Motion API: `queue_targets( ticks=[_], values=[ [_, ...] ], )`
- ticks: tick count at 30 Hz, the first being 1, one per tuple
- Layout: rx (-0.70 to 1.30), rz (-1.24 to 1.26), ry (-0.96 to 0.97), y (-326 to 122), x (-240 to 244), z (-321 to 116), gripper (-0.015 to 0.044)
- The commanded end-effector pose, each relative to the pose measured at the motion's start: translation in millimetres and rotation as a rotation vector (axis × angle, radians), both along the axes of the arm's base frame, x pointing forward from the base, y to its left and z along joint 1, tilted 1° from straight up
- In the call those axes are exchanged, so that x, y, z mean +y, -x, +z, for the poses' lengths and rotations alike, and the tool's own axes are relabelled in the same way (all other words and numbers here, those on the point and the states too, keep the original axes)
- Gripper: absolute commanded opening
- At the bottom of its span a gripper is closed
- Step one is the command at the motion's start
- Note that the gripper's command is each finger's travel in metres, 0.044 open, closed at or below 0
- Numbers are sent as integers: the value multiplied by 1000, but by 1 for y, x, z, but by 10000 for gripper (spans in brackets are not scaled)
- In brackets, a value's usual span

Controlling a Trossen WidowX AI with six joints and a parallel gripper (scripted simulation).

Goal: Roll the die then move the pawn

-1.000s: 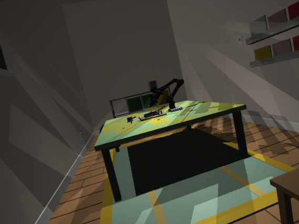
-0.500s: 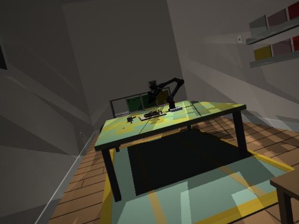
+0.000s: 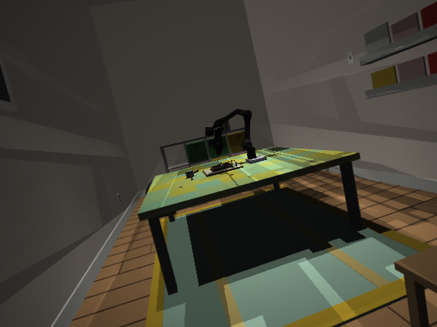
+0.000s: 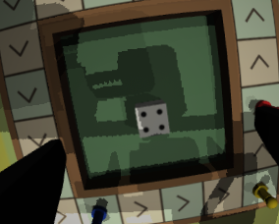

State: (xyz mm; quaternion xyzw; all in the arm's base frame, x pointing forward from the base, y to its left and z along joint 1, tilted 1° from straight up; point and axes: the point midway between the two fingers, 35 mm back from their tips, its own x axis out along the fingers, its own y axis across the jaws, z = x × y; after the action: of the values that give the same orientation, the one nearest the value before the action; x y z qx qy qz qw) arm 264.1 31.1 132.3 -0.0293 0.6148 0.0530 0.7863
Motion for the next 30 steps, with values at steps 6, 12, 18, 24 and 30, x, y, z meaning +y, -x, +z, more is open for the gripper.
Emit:
queue_targets(
  ticks=[6,12,18,24,30],
  values=[
    [115,9,17,-4,-1,-7,414],
    [167,221,75,-8,-69,-29,256],
    [202,362,90,2,-113,-43,200],
    [202,362,90,3,-114,-43,200],
    [202,362,90,2,-114,-58,200]
  ],
)
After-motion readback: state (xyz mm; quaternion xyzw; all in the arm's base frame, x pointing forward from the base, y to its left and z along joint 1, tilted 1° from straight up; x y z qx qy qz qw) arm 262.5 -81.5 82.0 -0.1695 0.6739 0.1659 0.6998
